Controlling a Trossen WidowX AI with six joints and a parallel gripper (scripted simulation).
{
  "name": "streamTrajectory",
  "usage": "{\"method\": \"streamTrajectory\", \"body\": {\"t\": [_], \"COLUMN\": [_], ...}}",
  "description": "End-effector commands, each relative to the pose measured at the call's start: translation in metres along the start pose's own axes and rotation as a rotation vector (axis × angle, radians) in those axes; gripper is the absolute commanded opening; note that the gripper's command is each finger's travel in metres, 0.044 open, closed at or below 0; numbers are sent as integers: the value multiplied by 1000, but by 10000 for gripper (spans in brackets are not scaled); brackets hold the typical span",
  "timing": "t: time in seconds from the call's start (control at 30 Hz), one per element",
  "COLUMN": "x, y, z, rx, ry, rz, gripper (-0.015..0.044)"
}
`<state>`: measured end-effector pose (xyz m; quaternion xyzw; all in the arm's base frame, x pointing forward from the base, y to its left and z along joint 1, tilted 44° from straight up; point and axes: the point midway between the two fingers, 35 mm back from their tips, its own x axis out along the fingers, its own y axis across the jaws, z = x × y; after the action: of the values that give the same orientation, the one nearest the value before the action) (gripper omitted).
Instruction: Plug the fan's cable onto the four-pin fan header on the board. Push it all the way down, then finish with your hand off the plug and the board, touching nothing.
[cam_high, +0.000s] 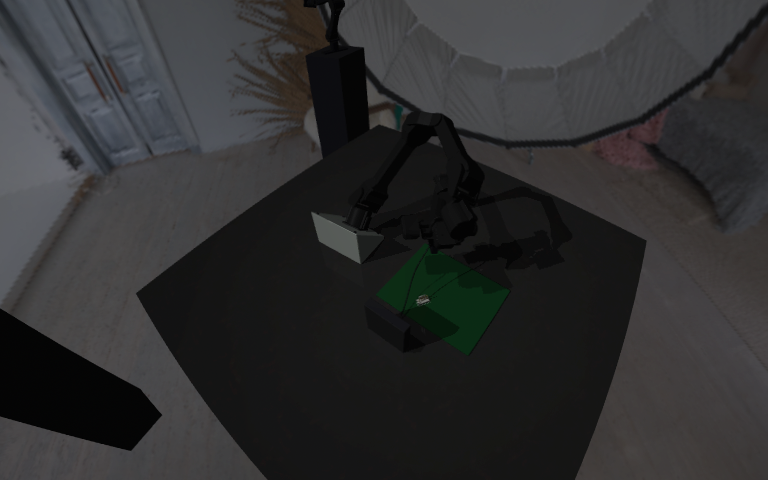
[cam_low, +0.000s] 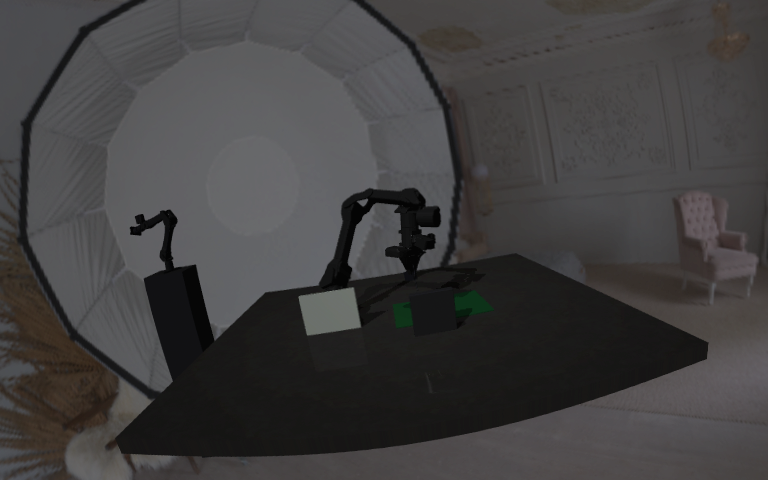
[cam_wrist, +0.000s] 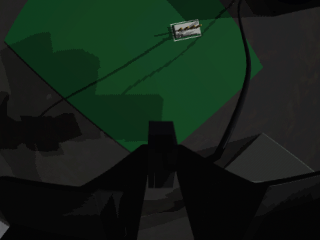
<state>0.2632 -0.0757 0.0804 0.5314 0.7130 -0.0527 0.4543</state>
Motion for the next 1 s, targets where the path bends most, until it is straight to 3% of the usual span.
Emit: {"method": "streamTrajectory", "body": {"t": [0.0,0.27,0.53,0.97], "x": [-2,-6,-6,11], "y": [7,20,21,15], "z": [11,31,33,29], "rx": [117,333,351,364], "ry": [-29,-73,-77,-175], "rz": [21,63,65,-88], "gripper": [0,0,0,0]}}
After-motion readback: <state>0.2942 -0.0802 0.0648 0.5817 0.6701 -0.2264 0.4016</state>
